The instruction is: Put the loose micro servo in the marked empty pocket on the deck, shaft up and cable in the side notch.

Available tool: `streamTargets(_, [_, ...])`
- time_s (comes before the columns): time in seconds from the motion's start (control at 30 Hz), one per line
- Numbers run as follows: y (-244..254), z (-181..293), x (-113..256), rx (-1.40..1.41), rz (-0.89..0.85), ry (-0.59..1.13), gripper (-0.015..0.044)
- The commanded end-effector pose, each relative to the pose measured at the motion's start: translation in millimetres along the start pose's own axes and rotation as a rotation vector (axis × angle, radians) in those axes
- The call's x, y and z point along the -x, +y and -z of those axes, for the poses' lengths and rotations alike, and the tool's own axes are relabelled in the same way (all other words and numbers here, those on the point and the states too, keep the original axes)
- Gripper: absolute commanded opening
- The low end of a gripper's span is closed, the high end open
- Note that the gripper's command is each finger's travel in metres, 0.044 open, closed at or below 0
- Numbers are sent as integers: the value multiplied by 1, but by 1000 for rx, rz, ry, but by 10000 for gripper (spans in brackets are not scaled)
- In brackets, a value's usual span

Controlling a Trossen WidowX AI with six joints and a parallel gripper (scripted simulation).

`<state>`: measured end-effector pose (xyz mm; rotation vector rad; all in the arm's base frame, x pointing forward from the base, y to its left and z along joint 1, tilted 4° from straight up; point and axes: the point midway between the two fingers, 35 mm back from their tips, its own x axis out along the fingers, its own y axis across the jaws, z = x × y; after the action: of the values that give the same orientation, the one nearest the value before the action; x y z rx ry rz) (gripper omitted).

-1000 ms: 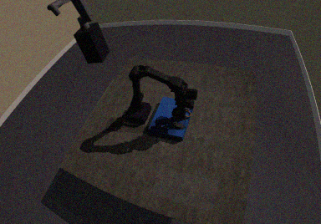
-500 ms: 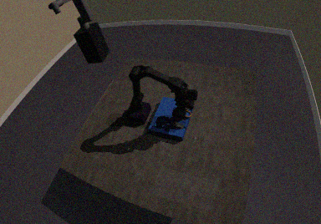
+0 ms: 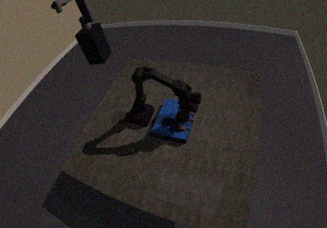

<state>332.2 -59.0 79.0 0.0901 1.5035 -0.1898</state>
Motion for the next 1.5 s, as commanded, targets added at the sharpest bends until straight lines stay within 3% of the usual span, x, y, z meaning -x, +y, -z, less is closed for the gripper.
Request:
streamTargets(0.0, [0,0,-3,5,-1,0,0])
streamTargets(1.17, [0,0,-38,5,-1,1,0])
streamTargets(1.4, [0,0,-36,5,-1,1,184])
streamTargets(1.47, [0,0,-33,5,-1,1,187])
